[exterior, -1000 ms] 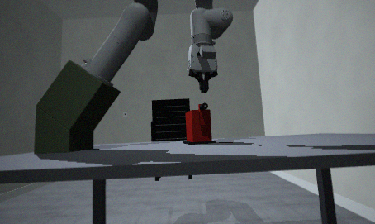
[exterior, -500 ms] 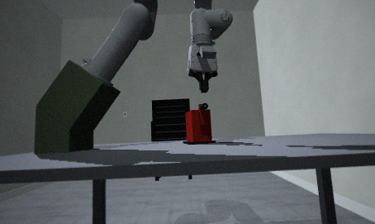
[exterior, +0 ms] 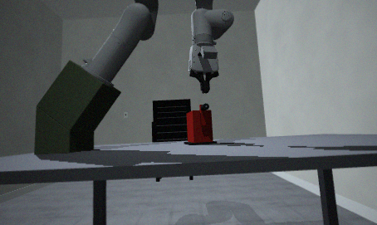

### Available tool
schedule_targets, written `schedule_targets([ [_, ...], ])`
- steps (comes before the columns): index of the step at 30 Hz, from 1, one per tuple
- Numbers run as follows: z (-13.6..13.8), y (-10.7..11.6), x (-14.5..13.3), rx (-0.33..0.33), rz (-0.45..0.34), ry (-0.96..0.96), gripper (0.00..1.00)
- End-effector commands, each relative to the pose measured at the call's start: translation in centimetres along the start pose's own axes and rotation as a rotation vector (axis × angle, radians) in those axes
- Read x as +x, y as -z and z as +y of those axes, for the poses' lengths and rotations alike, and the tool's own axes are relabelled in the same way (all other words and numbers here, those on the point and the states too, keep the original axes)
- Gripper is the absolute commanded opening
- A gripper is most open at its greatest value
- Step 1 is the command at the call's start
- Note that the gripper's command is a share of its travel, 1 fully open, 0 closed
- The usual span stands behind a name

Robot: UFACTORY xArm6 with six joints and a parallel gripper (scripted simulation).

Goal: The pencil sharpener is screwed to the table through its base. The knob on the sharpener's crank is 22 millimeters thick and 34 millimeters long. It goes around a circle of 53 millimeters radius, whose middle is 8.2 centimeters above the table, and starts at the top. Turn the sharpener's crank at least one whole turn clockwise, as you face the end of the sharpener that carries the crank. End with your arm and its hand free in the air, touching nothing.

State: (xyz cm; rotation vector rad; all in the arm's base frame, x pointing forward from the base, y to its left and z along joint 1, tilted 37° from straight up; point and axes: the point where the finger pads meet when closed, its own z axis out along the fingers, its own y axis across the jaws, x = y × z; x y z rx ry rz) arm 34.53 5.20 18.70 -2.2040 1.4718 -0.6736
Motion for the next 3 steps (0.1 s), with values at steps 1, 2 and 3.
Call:
schedule_targets([
  [1, -0.08, 0.05, 0.01, 0.002, 0.0, 0.0, 0.0],
  [2, -0.08, 0.05, 0.01, 0.002, 0.0, 0.0, 0.0],
  [3, -0.08, 0.05, 0.01, 0.002, 0.0, 0.0, 0.0],
])
